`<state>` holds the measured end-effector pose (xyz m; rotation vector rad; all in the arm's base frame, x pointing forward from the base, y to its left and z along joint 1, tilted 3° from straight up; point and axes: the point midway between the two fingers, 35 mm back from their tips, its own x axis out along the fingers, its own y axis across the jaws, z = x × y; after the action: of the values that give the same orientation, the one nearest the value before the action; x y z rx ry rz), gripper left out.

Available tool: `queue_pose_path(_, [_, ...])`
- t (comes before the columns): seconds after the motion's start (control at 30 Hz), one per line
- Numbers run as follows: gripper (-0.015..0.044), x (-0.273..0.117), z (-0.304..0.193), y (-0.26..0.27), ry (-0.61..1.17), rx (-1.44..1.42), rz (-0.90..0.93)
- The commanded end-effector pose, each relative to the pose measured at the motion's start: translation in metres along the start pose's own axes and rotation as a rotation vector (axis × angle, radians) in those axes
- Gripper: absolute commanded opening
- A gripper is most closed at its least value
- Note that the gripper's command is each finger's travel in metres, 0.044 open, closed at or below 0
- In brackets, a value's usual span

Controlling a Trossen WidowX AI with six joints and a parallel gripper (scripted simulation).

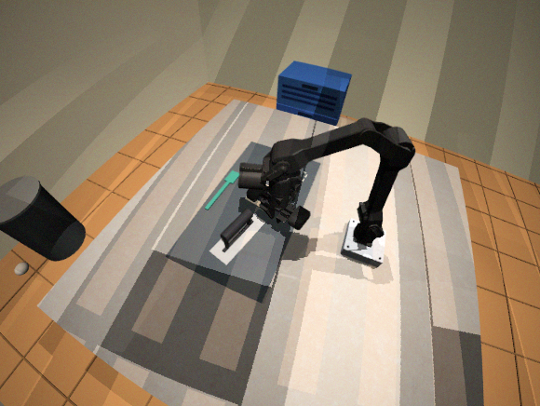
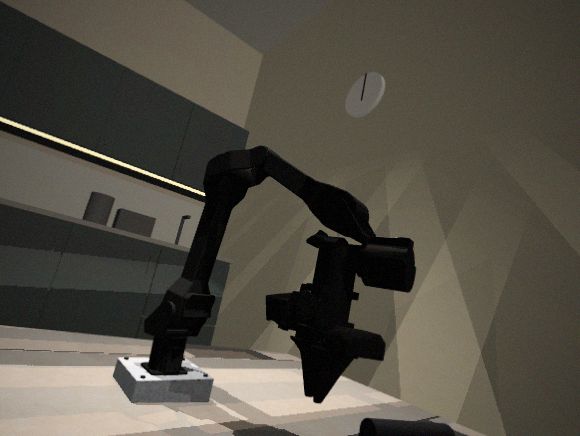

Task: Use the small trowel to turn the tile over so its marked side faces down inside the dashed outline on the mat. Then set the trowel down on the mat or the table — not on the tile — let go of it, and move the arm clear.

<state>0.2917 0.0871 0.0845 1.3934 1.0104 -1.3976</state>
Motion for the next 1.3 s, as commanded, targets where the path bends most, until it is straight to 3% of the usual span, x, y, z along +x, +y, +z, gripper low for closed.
queue_pose_path(0.0, [0.01,0.0,0.0,0.0,0.0,0.0,0.0])
queue_pose_path(0.2, [0.01,0.0,0.0,0.0,0.0,0.0,0.0])
queue_pose_path(0.33, [0.0,0.0,0.0,0.0,0.0,0.0,0.0])
queue_pose_path(0.77, [0.0,0.0,0.0,0.0,0.0,0.0,0.0])
queue_pose_path(0.97, [0.0153,-0.002,0.0,0.0,0.0,0.0,0.0])
queue_pose_path(1.13, [0.0284,-0.041,0.002,-0.002,0.0,0.0,0.0])
queue_pose_path(1.27, [0.03,-0.04,0.001,-0.002,-0.001,-0.022,0.006])
